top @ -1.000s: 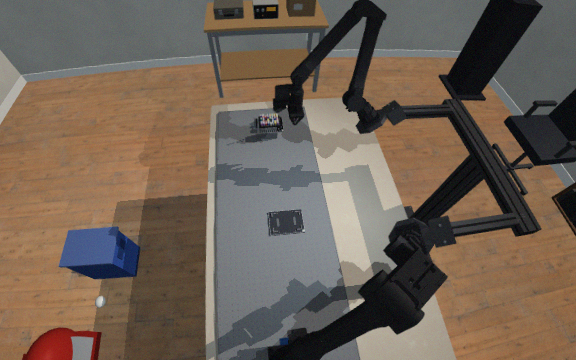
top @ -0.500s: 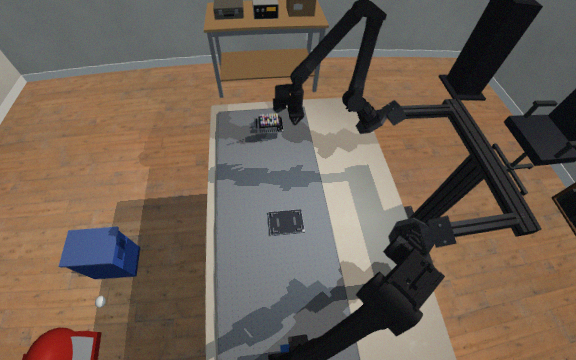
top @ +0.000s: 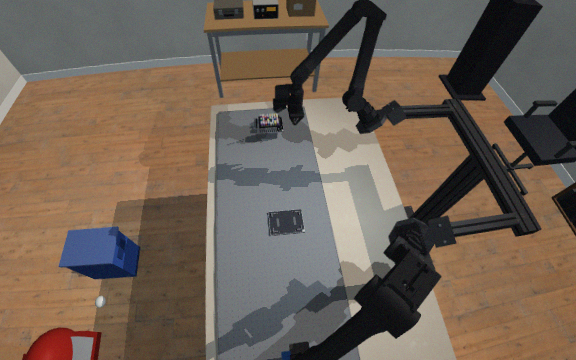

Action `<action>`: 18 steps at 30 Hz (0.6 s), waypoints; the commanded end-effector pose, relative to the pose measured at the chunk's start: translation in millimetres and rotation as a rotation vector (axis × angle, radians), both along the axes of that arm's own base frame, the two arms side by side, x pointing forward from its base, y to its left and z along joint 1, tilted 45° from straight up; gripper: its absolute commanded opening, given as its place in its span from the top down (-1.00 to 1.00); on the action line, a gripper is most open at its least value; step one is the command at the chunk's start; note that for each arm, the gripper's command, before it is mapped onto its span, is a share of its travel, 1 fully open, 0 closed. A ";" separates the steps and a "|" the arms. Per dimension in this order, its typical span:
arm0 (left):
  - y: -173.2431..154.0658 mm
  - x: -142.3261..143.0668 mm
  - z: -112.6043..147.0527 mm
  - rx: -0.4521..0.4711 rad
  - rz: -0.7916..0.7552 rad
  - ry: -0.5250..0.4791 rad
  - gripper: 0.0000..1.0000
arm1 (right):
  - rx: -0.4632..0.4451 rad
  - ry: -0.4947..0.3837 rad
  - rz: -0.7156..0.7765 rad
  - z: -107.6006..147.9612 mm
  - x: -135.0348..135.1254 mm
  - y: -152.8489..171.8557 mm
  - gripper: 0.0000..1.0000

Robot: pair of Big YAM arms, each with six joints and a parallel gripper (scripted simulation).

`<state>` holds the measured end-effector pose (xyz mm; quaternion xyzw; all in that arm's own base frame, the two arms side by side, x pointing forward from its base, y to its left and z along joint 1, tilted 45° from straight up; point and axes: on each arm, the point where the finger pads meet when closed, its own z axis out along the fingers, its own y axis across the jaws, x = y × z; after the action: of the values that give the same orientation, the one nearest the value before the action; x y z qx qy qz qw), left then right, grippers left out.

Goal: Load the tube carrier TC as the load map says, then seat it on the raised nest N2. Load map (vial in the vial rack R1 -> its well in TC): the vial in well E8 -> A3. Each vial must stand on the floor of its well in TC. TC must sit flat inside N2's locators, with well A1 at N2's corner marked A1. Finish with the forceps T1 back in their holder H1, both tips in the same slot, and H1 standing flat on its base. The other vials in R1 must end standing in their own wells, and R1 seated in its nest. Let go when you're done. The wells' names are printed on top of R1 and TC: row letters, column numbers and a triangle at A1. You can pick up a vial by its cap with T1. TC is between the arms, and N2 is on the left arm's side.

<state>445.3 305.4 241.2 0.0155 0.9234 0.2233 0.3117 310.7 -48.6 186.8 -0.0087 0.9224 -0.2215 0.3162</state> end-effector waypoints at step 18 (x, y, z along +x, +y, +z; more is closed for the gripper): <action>36.4 2.9 27.8 0.019 -0.005 -0.006 1.00 | 0.006 -0.024 -0.006 11.2 4.3 1.0 0.53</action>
<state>443.3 327.9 252.0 0.0166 0.9236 0.2224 0.3118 310.7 -48.6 186.8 -0.0087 0.9224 -0.2215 0.3162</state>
